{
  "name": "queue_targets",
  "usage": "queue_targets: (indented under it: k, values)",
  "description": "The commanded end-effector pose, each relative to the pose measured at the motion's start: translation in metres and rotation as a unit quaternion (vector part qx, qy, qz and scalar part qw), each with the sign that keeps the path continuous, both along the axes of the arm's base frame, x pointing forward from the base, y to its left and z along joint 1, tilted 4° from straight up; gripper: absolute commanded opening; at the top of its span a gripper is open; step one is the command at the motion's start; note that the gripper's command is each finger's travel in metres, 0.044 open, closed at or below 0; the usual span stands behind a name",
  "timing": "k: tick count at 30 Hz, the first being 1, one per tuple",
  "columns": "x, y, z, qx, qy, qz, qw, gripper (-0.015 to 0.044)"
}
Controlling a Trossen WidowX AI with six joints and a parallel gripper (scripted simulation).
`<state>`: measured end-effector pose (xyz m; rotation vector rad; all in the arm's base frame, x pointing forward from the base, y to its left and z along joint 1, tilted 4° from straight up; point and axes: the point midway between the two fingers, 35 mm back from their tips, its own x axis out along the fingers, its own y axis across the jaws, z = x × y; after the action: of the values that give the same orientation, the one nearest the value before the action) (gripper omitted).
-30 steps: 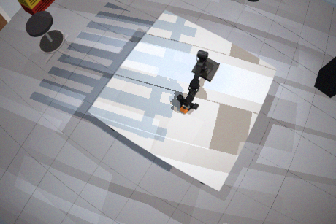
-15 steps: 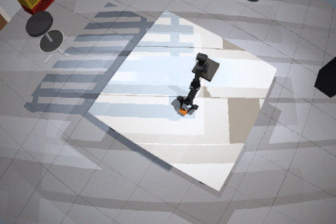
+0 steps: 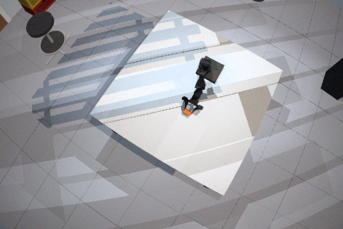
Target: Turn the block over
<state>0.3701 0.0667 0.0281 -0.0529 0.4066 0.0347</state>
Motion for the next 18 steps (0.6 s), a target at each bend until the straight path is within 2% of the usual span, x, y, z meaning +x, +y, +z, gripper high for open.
queue_targets:
  k: [1,18]
  values:
    - [-0.0034,-0.0015,0.0023,-0.001,-0.016,-0.002,1.0,0.0]
    - [-0.004,-0.0014,0.0055,0.0,-0.03,-0.001,1.0,0.0]
